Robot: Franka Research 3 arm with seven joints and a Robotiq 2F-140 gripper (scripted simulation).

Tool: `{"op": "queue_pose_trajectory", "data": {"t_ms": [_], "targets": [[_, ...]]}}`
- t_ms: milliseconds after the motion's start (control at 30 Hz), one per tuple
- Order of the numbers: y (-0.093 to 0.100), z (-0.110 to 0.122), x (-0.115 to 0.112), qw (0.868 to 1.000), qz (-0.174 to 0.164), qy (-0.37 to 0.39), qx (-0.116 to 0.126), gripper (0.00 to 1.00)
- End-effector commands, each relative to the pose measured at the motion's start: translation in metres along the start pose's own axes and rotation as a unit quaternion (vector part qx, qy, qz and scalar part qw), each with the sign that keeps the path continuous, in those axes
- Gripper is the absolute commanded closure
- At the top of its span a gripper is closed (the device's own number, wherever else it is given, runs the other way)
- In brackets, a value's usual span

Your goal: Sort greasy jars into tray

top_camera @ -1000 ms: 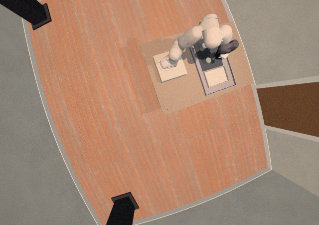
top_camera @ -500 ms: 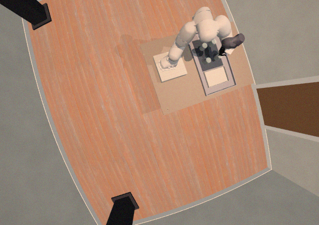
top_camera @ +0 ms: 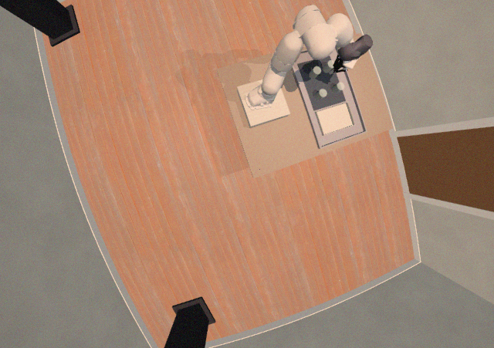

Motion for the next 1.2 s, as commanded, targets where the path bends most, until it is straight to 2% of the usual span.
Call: {"op": "queue_pose_trajectory", "data": {"t_ms": [0, 67, 233, 267, 567, 633, 867, 1167], "targets": [[0.000, 0.027, -0.002, 0.999, 0.003, -0.037, 0.002, 1.00], [0.000, 0.027, -0.002, 0.999, 0.003, -0.037, 0.002, 1.00], [0.000, 0.067, -0.006, 0.999, 0.003, -0.037, 0.002, 1.00], [0.000, 0.067, -0.006, 0.999, 0.003, -0.037, 0.002, 1.00], [-0.043, 0.067, -0.005, 0.999, 0.003, -0.037, 0.002, 1.00], [-0.043, 0.067, -0.005, 0.999, 0.003, -0.037, 0.002, 1.00], [-0.076, 0.067, -0.005, 0.999, 0.003, -0.037, 0.002, 1.00], [-0.076, 0.067, -0.005, 0.999, 0.003, -0.037, 0.002, 1.00]]}}
Point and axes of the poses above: the point where the finger pads meet when closed, its own y axis back along the fingers, its own z axis across the jaws, x = y × z, the point moved 5 cm from there along y, back along the fingers, and after that the axes turned 1 degree about -y, right-handed, at the moved point
